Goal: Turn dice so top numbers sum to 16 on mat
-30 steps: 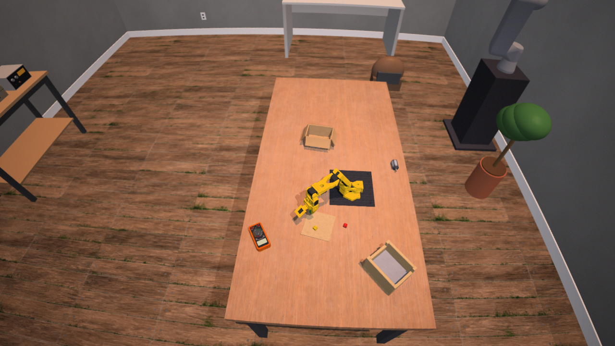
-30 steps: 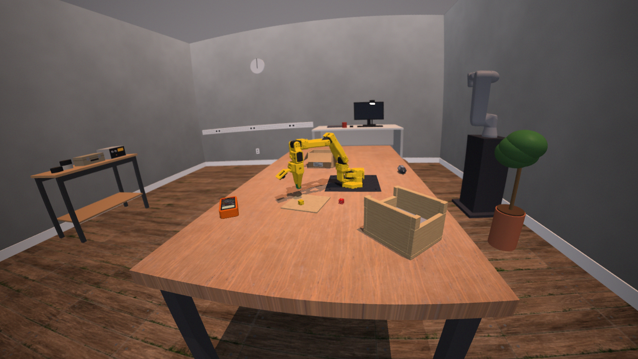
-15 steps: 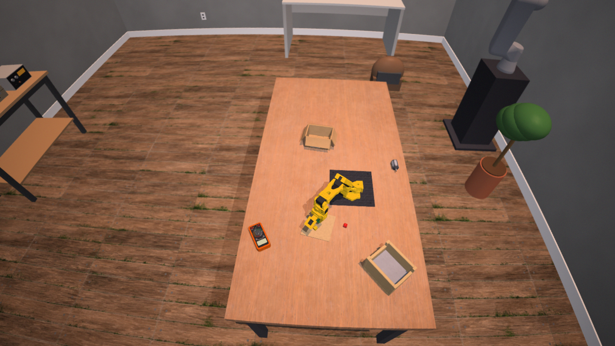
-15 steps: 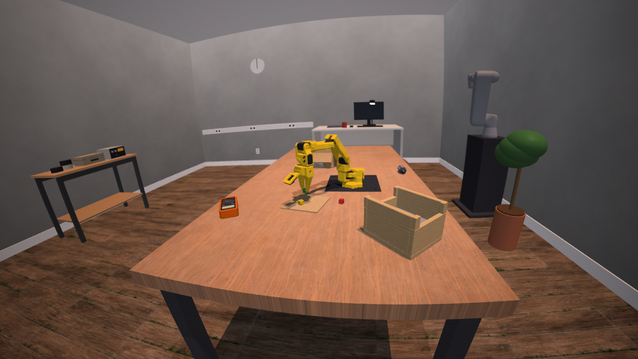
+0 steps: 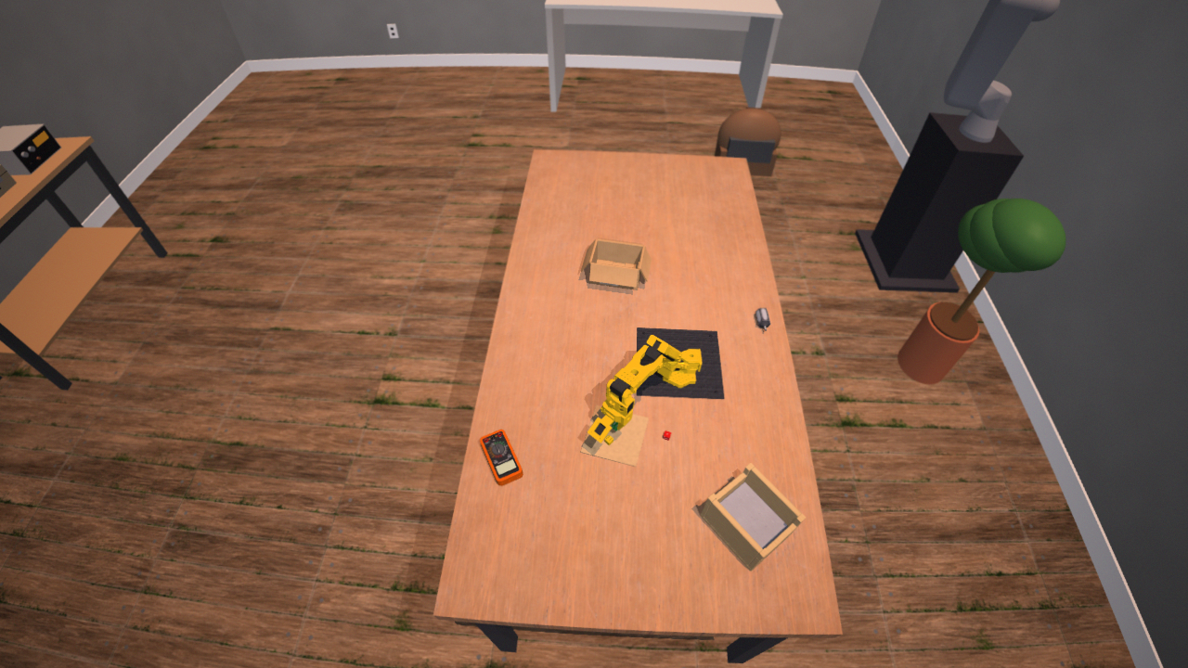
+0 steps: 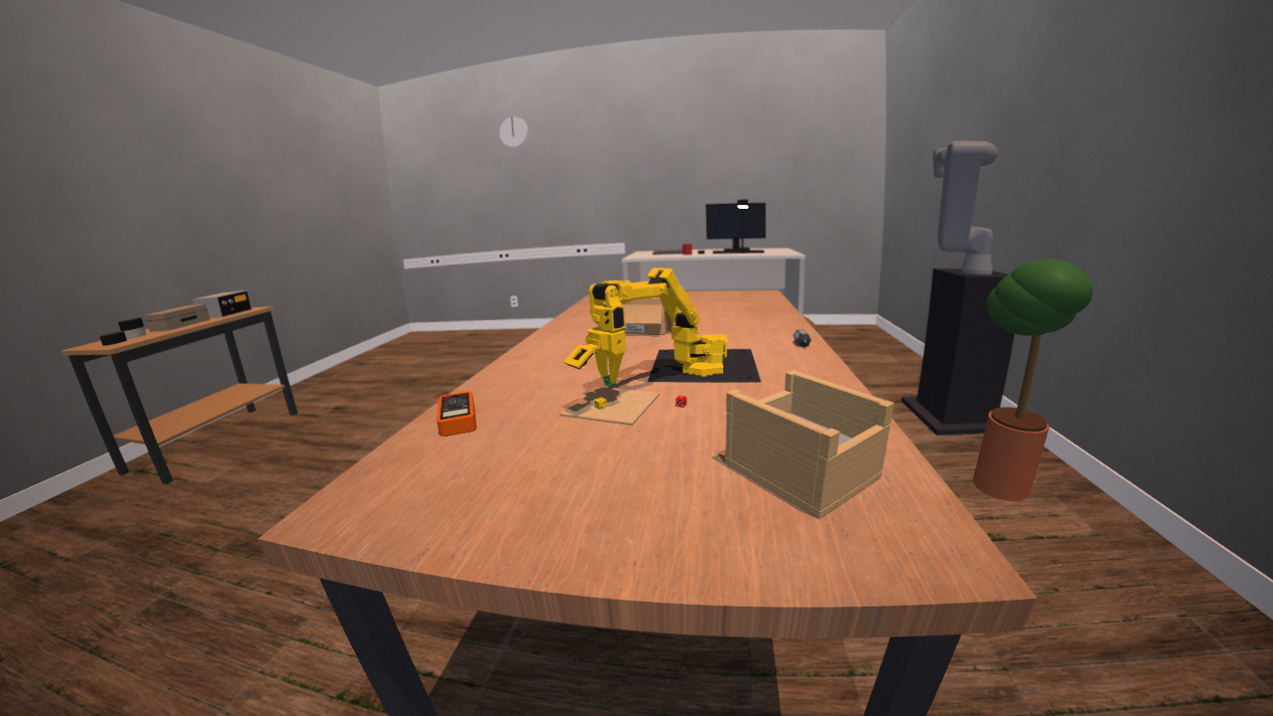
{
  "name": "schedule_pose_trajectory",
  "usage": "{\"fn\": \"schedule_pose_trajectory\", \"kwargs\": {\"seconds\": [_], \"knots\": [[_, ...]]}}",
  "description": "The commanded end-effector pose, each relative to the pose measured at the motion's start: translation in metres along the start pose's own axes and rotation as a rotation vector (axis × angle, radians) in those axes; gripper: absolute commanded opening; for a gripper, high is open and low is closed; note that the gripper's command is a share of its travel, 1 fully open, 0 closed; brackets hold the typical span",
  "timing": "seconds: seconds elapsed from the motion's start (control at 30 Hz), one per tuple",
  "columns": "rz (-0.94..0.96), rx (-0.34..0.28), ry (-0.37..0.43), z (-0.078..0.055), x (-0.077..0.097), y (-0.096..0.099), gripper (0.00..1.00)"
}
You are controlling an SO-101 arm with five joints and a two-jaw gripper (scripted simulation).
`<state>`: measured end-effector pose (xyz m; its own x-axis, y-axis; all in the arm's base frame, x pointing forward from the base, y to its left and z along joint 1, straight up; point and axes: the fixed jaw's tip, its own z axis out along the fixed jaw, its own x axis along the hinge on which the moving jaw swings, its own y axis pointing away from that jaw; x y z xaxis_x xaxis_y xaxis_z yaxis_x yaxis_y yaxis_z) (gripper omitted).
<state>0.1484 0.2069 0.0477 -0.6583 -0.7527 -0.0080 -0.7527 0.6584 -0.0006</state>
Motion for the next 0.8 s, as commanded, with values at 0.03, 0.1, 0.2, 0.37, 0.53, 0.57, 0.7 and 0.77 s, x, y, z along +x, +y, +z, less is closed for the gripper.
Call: {"fn": "schedule_pose_trajectory", "kwargs": {"seconds": [0.03, 0.1, 0.2, 0.37, 0.53, 0.57, 0.7, 0.77], "knots": [[-0.001, 0.001, 0.024, 0.0035, 0.0023, 0.0018, 0.00], [-0.001, 0.000, 0.022, 0.0032, 0.0020, 0.0018, 0.00], [-0.001, 0.000, 0.022, 0.0032, 0.0020, 0.0018, 0.00], [-0.001, 0.000, 0.022, 0.0032, 0.0020, 0.0018, 0.00], [-0.001, 0.000, 0.022, 0.0032, 0.0020, 0.0018, 0.00], [-0.001, 0.000, 0.022, 0.0032, 0.0020, 0.0018, 0.00], [-0.001, 0.001, 0.024, 0.0035, 0.0023, 0.0018, 0.00], [-0.001, 0.001, 0.030, 0.0044, 0.0031, 0.0017, 0.00]]}}
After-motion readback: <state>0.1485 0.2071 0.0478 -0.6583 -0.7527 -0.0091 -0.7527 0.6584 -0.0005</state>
